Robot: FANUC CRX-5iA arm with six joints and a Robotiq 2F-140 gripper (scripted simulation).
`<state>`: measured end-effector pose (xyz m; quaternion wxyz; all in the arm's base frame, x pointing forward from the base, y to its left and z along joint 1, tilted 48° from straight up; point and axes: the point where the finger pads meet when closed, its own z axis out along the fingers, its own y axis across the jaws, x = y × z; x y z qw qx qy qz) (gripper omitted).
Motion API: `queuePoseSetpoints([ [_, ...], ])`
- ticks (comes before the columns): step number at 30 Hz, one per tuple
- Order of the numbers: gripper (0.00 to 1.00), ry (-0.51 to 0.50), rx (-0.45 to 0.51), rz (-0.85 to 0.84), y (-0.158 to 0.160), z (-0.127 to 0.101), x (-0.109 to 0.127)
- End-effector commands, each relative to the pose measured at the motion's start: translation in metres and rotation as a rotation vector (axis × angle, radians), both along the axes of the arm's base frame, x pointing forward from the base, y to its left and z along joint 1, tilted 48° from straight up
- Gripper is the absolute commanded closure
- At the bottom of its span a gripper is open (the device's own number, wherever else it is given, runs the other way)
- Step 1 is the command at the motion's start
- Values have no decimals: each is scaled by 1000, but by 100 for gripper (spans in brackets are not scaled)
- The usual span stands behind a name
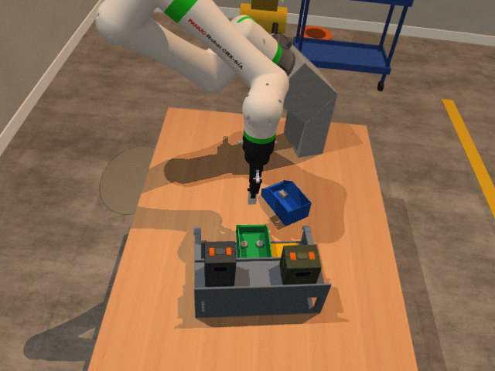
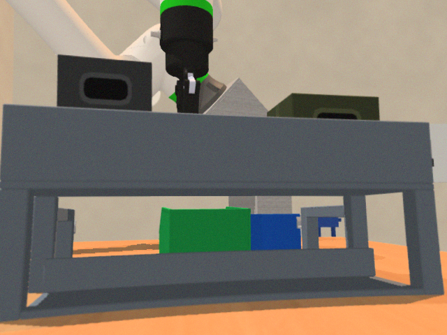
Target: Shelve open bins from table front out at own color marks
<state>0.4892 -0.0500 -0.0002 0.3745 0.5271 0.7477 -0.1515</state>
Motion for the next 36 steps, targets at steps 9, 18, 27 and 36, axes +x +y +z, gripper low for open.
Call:
queuePoseSetpoints([
  [9,100,-1,0,0,-1,-1,1],
  [18,100,-1,0,0,-9,-10,6],
  [27,100,-1,0,0,-21,-23,14],
  [36,100,-1,0,0,-39,-43,25],
])
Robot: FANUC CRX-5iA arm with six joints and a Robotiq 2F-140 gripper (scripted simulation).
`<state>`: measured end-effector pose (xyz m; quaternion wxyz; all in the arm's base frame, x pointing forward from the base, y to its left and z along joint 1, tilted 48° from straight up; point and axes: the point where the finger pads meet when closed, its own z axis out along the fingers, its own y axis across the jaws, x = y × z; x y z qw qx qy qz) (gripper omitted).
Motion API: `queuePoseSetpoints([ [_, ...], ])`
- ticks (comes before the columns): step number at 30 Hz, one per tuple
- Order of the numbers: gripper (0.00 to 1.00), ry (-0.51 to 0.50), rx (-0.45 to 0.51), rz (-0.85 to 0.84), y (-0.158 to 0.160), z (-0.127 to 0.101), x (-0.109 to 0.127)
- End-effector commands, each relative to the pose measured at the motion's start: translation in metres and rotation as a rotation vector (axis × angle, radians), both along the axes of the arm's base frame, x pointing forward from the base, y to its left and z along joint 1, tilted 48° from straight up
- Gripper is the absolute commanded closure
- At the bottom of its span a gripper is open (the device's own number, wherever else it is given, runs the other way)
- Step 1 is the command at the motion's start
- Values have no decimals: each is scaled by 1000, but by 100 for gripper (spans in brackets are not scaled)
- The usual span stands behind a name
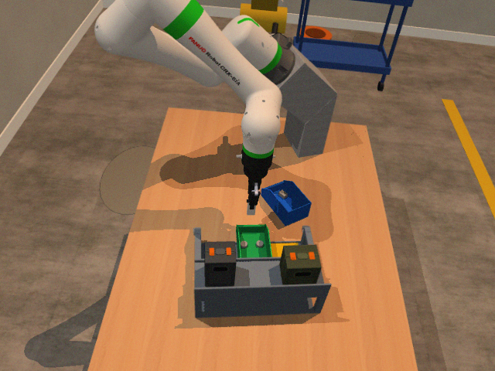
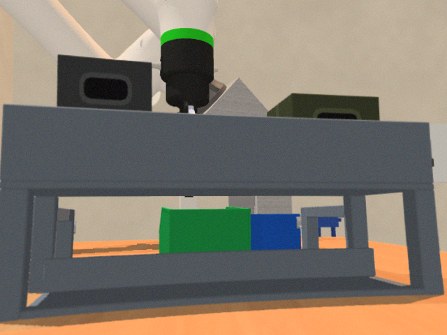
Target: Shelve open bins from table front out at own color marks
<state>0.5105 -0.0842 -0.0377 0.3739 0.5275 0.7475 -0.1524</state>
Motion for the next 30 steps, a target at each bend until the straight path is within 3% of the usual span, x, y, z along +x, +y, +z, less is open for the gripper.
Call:
queuePoseSetpoints([
  [1,100,-3,0,2,-7,-8,5],
  [17,100,-3,0,2,-29,-32,19],
  [30,100,-3,0,2,-33,-37,22],
])
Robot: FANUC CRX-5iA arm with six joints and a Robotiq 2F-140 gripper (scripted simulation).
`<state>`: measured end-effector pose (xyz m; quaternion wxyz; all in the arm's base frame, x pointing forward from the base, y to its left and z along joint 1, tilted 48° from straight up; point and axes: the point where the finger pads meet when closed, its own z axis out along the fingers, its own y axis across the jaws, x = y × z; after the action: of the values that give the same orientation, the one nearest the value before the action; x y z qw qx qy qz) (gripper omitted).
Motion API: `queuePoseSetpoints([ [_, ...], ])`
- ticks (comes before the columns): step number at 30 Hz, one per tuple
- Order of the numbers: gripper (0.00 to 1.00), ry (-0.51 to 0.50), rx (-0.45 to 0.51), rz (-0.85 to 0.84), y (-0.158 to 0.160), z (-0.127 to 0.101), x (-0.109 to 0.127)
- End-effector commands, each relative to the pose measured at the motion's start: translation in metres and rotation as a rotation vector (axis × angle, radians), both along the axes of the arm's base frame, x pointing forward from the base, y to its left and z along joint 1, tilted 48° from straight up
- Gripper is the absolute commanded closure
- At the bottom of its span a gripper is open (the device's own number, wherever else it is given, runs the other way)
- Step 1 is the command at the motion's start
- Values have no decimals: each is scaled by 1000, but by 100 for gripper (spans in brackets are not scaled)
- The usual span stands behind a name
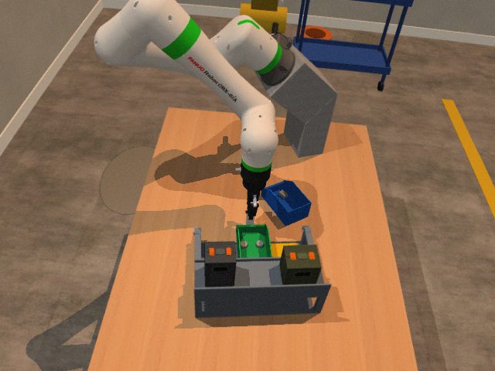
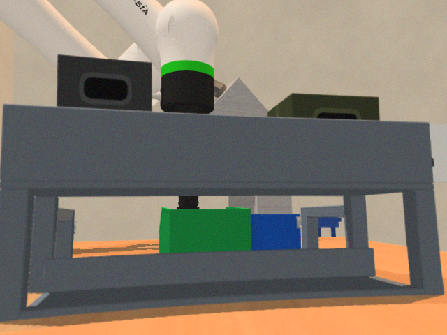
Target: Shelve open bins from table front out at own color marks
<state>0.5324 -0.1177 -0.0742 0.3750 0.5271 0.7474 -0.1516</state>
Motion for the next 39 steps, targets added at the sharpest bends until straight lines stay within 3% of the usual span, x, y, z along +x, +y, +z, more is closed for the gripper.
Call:
queuePoseSetpoints([
  [1,100,0,0,0,0,0,0],
  [39,100,0,0,0,6,2,13],
])
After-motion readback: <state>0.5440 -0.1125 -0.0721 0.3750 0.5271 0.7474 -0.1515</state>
